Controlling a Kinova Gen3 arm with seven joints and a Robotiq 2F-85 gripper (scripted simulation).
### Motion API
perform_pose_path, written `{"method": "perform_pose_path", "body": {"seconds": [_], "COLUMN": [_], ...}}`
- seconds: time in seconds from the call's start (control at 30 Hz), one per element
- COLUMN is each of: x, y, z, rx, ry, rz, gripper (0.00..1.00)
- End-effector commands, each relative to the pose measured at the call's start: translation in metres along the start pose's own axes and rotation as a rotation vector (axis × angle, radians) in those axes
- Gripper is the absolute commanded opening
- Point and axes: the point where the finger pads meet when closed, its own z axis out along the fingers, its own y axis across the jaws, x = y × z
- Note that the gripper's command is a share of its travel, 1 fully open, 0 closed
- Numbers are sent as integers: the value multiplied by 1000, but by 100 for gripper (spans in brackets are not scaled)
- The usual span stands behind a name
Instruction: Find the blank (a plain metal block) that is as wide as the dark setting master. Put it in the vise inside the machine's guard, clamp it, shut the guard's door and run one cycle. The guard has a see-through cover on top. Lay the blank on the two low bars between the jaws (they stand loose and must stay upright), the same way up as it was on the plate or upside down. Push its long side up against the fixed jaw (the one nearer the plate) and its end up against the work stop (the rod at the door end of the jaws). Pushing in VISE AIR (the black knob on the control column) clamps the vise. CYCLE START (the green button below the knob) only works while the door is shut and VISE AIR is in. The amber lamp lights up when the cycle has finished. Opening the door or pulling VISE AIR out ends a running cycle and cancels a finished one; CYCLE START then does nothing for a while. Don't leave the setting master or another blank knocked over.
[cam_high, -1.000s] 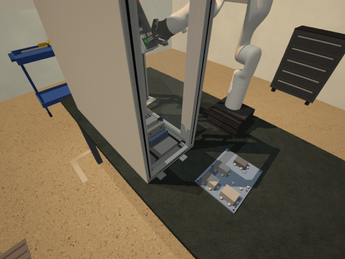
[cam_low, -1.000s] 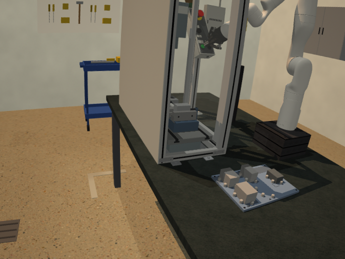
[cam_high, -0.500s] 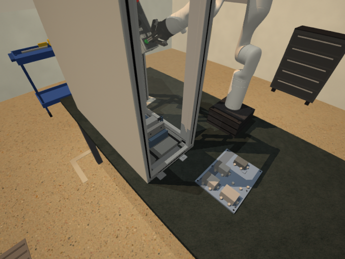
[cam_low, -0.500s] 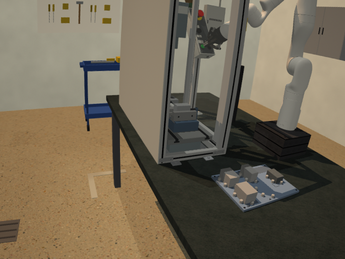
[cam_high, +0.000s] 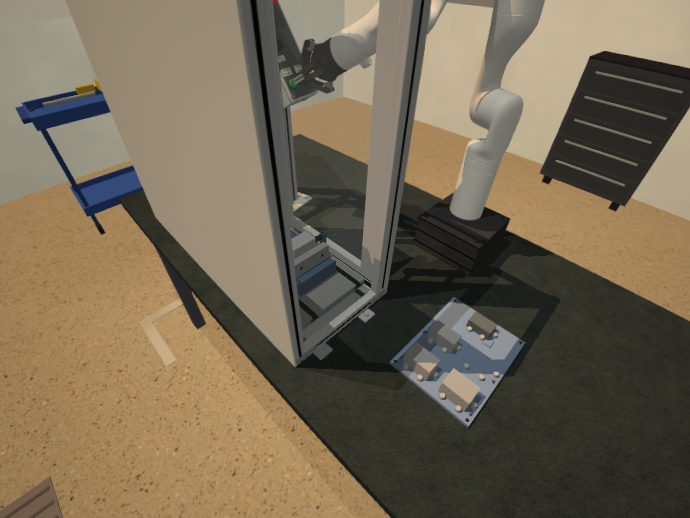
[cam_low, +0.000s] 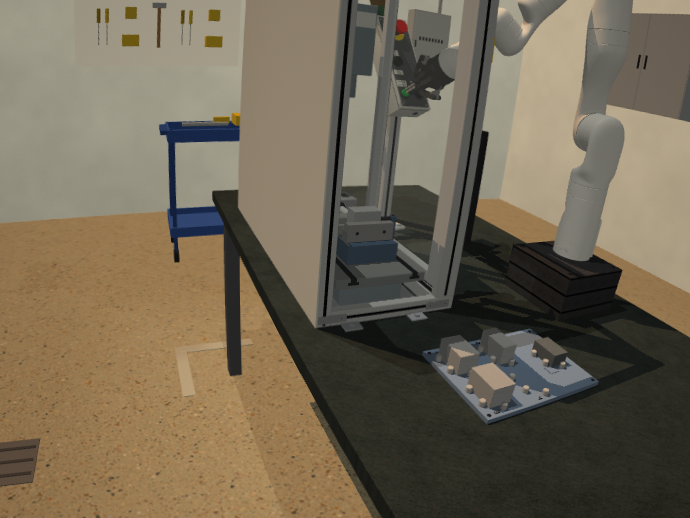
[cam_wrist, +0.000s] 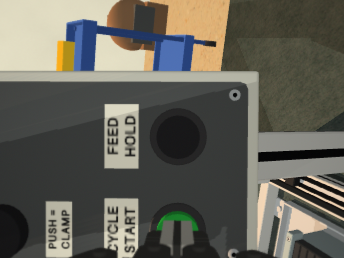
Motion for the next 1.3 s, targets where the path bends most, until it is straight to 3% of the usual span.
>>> {"method": "perform_pose_path", "body": {"seconds": [0.0,1.27], "x": [0,0], "y": [-1,-1], "z": [0,8], "rx": [1,1], "ry": [0,0], "rz": [1,1], "gripper": [10,10]}}
